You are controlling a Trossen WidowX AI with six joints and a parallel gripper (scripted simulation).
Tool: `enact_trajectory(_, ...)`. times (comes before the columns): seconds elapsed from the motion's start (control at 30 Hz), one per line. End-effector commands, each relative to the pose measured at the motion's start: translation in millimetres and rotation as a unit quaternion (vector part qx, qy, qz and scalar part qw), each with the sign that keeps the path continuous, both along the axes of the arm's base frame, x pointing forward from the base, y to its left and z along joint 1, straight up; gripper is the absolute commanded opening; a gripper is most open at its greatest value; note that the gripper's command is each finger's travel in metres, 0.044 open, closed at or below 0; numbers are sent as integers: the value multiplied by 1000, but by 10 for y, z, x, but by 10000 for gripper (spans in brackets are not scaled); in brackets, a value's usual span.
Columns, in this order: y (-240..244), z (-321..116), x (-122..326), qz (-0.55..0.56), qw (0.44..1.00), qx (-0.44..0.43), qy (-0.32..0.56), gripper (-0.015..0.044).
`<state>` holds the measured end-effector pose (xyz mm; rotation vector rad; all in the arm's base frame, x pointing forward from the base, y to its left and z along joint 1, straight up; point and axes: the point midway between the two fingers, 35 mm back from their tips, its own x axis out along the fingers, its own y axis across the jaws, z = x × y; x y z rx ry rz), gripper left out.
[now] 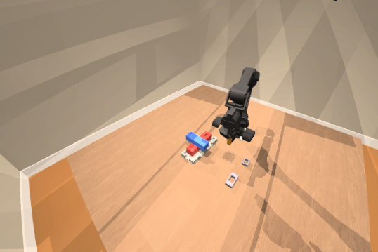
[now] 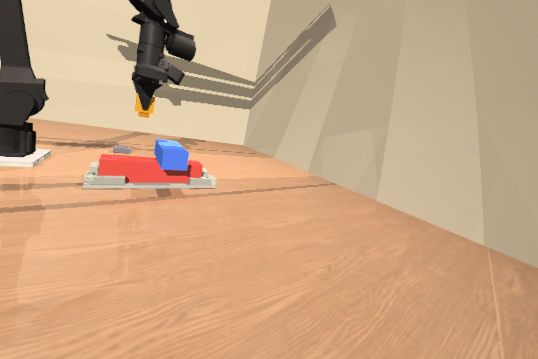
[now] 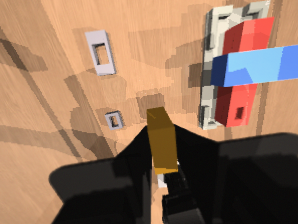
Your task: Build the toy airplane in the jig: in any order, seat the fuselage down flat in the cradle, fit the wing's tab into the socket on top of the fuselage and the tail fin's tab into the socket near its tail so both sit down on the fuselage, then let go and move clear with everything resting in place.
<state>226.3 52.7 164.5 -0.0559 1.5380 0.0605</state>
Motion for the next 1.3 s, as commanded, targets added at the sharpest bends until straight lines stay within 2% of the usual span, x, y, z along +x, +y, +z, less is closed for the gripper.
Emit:
enact_trajectory(0.0, -132, -41, 20, -1, 1000, 1, 2, 0)
enact_trajectory(1.27, -1333, -280, -123, -15, 1000, -8, 5, 0)
